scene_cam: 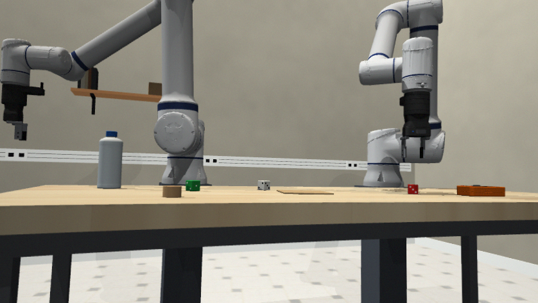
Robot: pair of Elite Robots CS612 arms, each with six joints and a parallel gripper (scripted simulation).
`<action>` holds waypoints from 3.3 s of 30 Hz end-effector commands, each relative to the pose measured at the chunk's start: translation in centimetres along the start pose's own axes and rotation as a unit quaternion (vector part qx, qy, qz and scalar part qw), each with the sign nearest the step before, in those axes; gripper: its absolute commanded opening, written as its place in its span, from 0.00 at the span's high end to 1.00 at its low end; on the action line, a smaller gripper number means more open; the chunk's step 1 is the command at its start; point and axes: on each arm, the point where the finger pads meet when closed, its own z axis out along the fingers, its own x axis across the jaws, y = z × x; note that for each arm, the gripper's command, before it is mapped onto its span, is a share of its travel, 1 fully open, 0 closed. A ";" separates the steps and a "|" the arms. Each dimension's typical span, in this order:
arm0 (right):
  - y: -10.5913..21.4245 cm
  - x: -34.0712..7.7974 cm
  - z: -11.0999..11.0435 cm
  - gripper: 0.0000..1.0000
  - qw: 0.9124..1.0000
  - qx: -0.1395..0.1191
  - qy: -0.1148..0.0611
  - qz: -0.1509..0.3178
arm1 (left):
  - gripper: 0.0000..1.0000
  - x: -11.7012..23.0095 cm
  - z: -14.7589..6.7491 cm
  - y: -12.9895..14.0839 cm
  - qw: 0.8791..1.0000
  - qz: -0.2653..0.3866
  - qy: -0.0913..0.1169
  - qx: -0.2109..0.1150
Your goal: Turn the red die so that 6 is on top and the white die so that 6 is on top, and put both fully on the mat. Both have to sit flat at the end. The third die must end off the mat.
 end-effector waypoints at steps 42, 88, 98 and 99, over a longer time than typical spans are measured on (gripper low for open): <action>0.1 0.0 -0.1 0.00 1.000 -0.001 0.000 0.000 | 0.00 0.3 2.4 -0.7 0.819 -0.574 0.000 -0.002; 0.1 0.0 -0.1 0.00 1.000 -0.001 0.000 0.000 | 0.13 0.3 3.8 -0.7 0.817 -0.576 0.000 -0.002; 0.1 0.0 -0.1 0.00 1.000 -0.001 0.000 0.000 | 0.13 0.3 5.4 -0.7 0.817 -0.576 0.000 -0.002; 0.1 0.0 -0.1 0.00 1.000 -0.001 0.000 0.000 | 0.13 0.3 5.6 -0.7 0.817 -0.576 0.000 -0.002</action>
